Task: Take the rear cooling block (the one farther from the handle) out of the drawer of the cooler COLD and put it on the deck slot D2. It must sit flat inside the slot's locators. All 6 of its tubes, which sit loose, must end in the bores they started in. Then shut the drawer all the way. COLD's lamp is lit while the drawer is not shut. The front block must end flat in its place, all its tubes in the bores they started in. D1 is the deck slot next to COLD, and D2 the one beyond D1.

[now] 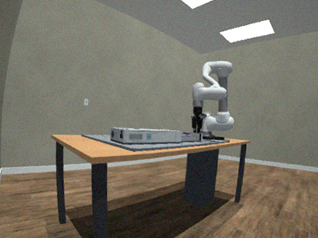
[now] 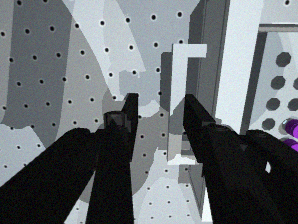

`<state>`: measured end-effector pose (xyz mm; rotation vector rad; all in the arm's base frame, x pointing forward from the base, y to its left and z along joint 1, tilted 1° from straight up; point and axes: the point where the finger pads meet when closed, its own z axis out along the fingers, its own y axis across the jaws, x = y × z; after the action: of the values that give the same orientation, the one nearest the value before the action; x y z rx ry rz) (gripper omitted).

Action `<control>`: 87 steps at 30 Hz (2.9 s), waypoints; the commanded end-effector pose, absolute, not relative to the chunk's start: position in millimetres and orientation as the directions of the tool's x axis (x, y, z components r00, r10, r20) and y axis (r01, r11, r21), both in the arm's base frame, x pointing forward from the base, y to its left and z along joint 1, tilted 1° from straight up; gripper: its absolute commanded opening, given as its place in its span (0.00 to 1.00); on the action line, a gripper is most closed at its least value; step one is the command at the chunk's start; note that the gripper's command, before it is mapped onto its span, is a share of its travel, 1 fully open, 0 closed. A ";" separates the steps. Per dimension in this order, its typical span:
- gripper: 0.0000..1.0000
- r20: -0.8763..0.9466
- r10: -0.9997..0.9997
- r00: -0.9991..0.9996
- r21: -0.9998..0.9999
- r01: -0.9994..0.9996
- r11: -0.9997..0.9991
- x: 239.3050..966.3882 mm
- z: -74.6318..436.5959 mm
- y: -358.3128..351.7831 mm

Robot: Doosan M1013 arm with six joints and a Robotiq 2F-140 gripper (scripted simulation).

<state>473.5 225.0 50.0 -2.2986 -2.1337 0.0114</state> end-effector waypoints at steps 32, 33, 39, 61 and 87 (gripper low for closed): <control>0.34 -0.001 0.997 0.075 -0.009 0.997 -0.075 473.5 50.6 225.4; 0.34 -0.001 0.997 0.075 -0.009 0.997 -0.075 473.5 51.9 225.3; 0.34 -0.001 0.997 0.075 -0.009 0.997 -0.075 473.7 59.8 225.3; 0.34 -0.001 0.997 0.075 -0.009 0.997 -0.075 474.4 86.5 225.3; 0.34 -0.001 0.997 0.075 -0.009 0.997 -0.075 475.2 115.9 225.3</control>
<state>474.7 225.0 111.6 -2.2981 -2.1331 0.0127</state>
